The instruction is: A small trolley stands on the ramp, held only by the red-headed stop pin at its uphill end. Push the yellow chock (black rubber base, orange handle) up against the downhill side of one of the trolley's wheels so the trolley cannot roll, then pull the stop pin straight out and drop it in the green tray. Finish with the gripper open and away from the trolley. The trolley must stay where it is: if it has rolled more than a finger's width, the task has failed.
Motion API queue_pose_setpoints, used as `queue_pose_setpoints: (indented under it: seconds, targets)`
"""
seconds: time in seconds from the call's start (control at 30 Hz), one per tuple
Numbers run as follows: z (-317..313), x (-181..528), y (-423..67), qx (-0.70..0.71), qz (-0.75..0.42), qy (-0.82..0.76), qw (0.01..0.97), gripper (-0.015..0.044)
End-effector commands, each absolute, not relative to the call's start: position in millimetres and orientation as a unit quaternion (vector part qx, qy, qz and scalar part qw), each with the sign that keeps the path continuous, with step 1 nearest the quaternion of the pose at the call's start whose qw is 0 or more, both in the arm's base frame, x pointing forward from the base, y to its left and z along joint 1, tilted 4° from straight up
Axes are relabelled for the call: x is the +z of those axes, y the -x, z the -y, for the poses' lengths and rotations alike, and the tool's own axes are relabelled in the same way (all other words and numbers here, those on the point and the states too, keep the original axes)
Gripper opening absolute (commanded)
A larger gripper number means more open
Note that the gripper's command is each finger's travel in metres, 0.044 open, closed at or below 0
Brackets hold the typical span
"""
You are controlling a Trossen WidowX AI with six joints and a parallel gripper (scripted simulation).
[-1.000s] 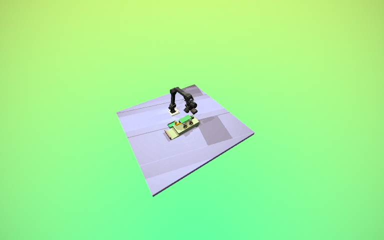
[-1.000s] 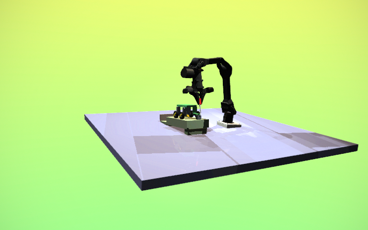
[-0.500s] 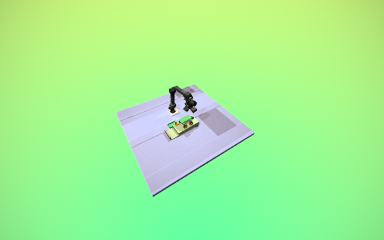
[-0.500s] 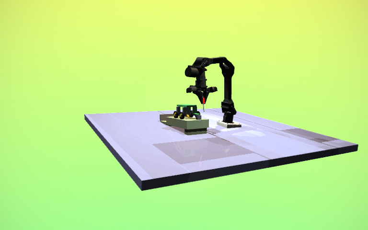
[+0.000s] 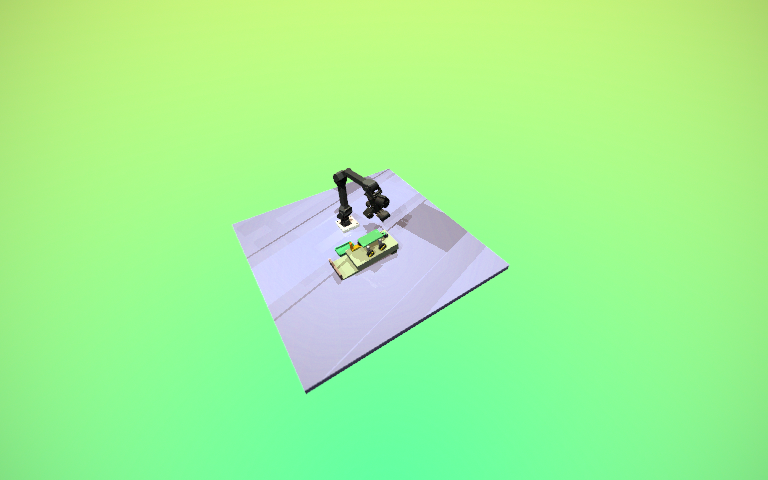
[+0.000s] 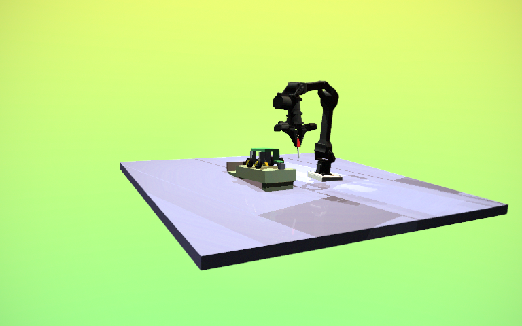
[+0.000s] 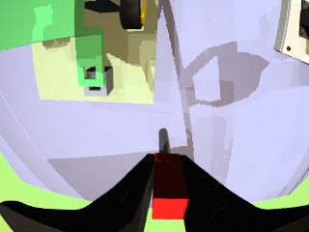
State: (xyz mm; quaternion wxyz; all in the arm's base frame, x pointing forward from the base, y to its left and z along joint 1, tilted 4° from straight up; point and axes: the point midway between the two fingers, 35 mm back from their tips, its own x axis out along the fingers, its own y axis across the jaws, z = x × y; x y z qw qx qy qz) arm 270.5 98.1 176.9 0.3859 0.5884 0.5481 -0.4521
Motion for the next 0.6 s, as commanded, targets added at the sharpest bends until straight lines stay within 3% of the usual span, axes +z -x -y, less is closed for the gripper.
queue_pose_setpoints:
  seconds: [0.0, 0.57]
  targets:
    - [-101, 175, -257, -0.453, -0.549, -0.589, 0.382, 0.0]
    - [-60, 170, -252, -0.455, -0.548, -0.588, 0.383, 0.0]
